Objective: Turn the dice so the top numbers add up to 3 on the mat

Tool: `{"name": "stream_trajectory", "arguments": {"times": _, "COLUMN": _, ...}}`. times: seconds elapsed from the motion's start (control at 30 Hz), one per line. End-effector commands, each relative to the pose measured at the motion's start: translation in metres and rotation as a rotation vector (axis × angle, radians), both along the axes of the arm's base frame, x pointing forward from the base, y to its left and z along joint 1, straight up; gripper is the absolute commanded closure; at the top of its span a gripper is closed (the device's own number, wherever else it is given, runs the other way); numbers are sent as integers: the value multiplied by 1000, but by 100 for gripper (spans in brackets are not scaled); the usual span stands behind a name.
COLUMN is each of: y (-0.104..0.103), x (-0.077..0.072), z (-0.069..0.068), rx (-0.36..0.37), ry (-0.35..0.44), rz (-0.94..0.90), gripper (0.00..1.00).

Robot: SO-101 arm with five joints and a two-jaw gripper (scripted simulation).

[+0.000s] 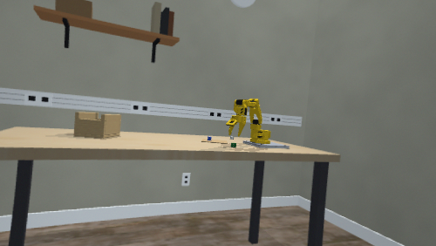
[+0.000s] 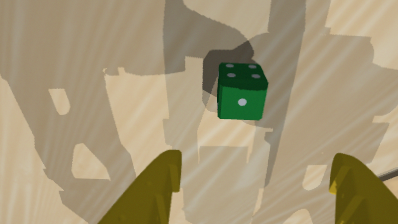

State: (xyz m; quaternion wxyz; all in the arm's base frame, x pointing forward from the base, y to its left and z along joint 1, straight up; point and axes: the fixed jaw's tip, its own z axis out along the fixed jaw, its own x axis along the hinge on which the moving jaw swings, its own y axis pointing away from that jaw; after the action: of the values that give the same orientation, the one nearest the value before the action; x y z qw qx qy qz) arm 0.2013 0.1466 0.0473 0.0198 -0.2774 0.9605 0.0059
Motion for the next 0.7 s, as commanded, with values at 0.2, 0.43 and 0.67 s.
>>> {"name": "stream_trajectory", "arguments": {"times": 0.2, "y": 0, "x": -3, "z": -7, "rx": -28, "ry": 43, "rz": -23, "gripper": 72}}
{"name": "stream_trajectory", "arguments": {"times": 0.43, "y": 0, "x": -3, "z": -7, "rx": -28, "ry": 43, "rz": -23, "gripper": 72}}
{"name": "stream_trajectory", "arguments": {"times": 0.67, "y": 0, "x": -3, "z": -7, "rx": -28, "ry": 43, "rz": -23, "gripper": 72}}
